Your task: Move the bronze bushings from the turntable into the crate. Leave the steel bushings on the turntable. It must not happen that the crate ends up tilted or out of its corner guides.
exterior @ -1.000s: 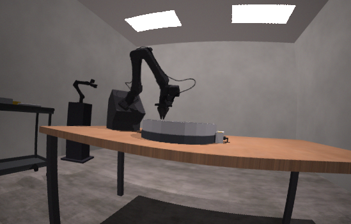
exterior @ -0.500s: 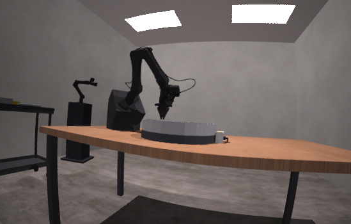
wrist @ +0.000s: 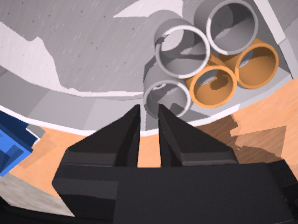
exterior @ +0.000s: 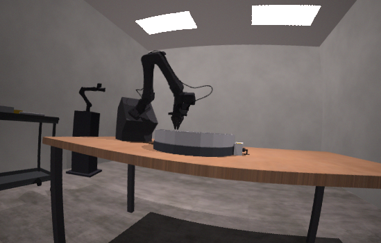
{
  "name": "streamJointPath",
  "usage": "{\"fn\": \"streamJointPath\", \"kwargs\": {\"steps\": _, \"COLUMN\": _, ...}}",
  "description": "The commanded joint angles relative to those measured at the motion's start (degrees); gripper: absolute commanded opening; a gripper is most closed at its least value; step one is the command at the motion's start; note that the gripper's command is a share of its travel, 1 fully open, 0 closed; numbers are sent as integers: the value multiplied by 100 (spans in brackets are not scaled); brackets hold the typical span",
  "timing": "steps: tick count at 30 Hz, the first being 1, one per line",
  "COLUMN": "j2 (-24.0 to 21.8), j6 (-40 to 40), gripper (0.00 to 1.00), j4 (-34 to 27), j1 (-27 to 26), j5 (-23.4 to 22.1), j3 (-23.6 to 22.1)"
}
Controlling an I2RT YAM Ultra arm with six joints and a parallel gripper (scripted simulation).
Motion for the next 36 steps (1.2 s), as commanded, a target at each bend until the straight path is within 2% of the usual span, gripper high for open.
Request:
{"fn": "streamJointPath", "kwargs": {"steps": 1, "j2": -103, "j6": -2, "gripper": 15, "j4": 37, "j1": 87, "j5": 25, "j3": 155}}
{"fn": "streamJointPath", "kwargs": {"steps": 28, "j2": -103, "j6": -2, "gripper": 15, "j4": 37, "j1": 87, "j5": 25, "j3": 155}}
{"fn": "streamJointPath", "kwargs": {"steps": 33, "j2": 135, "j6": -104, "gripper": 15, "j4": 219, "j1": -93, "j5": -81, "j3": -123}}
{"fn": "streamJointPath", "kwargs": {"steps": 36, "j2": 194, "j6": -157, "gripper": 15, "j4": 340, "j1": -145, "j5": -109, "j3": -52}}
